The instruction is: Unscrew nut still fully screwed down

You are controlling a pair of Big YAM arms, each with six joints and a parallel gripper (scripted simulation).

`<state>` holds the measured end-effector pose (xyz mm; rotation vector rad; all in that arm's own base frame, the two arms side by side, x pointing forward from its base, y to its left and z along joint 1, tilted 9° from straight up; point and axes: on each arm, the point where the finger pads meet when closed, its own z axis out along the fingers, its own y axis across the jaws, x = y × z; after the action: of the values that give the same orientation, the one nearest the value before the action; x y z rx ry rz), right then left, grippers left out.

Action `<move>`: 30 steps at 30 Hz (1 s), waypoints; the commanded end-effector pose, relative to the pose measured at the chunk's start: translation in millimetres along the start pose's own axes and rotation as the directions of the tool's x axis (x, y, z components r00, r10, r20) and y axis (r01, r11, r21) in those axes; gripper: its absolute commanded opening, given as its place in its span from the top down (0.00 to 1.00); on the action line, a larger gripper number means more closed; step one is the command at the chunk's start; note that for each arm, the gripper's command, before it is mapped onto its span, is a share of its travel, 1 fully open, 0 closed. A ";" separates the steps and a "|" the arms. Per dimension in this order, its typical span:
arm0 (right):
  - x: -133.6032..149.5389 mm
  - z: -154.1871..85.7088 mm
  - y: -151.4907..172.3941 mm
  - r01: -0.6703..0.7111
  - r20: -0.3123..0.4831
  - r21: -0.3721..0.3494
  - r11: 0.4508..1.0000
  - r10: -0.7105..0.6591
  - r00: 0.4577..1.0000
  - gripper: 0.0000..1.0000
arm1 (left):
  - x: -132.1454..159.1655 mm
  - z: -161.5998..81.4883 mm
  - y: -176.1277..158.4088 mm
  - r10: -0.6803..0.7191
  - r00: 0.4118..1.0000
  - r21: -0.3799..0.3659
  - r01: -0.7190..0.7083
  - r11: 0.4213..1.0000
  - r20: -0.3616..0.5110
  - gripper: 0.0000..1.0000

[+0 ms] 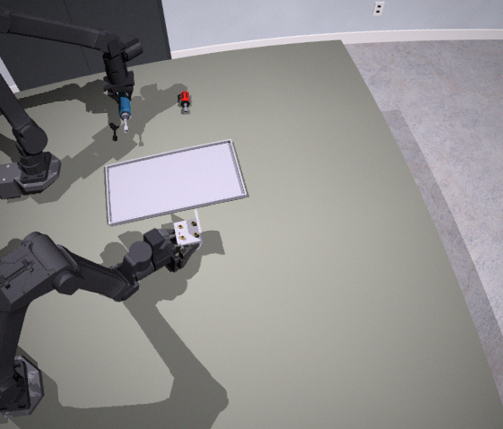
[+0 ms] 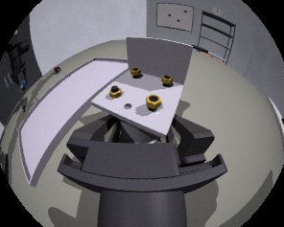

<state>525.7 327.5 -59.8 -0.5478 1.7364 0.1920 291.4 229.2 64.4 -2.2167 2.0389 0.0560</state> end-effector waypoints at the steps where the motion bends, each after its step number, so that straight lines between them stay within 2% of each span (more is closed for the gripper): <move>1: 15.3 0.1 -8.6 -0.001 -0.035 0.011 1.000 0.001 0.999 0.41 | -13.8 -38.6 -29.2 -0.004 0.999 0.081 0.000 0.997 0.048 0.58; 5: 15.3 0.1 -8.6 -0.001 -0.035 0.011 1.000 0.001 0.999 0.41 | -13.8 -38.6 -29.2 -0.003 0.999 0.081 -0.001 0.997 0.048 0.58; 30: 15.3 0.1 -8.6 -0.001 -0.035 0.011 1.000 0.001 0.999 0.41 | -12.9 -73.9 -27.3 -0.005 0.999 0.083 0.001 0.997 0.050 0.58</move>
<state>525.7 327.5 -59.8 -0.5478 1.7364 0.1920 289.2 225.0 96.0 -2.2187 2.0408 0.0558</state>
